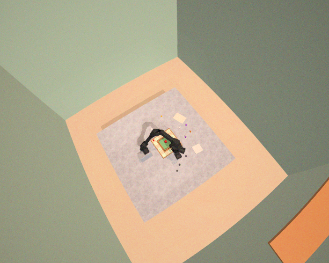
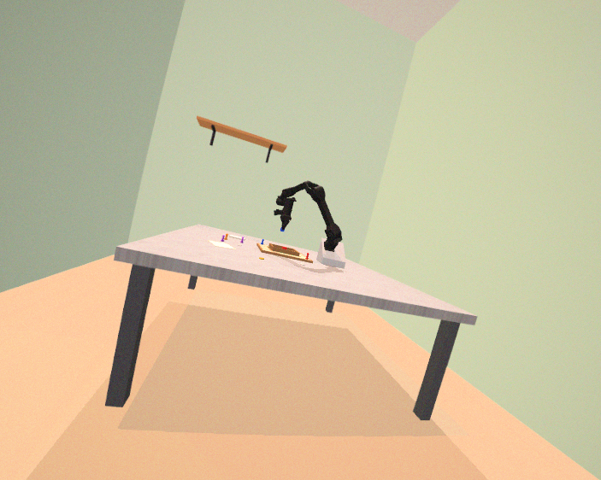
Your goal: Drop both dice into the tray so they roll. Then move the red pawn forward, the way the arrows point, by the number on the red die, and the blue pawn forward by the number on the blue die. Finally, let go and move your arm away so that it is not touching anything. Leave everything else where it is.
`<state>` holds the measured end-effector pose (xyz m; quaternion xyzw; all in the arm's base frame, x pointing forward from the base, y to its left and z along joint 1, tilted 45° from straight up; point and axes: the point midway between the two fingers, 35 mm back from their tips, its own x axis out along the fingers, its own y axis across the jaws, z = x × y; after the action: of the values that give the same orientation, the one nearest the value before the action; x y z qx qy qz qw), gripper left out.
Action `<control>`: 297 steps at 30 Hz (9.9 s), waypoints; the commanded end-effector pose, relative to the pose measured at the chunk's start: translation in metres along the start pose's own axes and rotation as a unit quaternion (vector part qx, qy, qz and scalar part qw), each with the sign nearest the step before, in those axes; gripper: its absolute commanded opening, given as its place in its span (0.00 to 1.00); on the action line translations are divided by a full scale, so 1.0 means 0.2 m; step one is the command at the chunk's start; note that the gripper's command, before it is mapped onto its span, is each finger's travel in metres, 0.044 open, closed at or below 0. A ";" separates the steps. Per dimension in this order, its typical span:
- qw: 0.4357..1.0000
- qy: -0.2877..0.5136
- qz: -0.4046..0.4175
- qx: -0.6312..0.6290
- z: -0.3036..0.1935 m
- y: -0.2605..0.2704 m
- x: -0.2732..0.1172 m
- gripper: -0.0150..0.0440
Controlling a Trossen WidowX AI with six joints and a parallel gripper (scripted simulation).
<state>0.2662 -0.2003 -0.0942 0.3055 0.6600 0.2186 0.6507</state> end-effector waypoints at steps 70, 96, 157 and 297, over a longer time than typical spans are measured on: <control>0.726 -0.122 -0.176 0.653 0.04 0.84 0.26 0.25; 0.679 -0.299 -0.267 0.615 -0.26 0.94 0.08 0.25; 0.721 -0.156 -0.197 0.646 0.05 0.92 0.01 1.00; 0.941 -0.003 0.012 -0.338 -0.69 1.43 -0.09 0.25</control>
<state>0.1609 0.0140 0.1328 0.0736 0.5375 0.4349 0.7187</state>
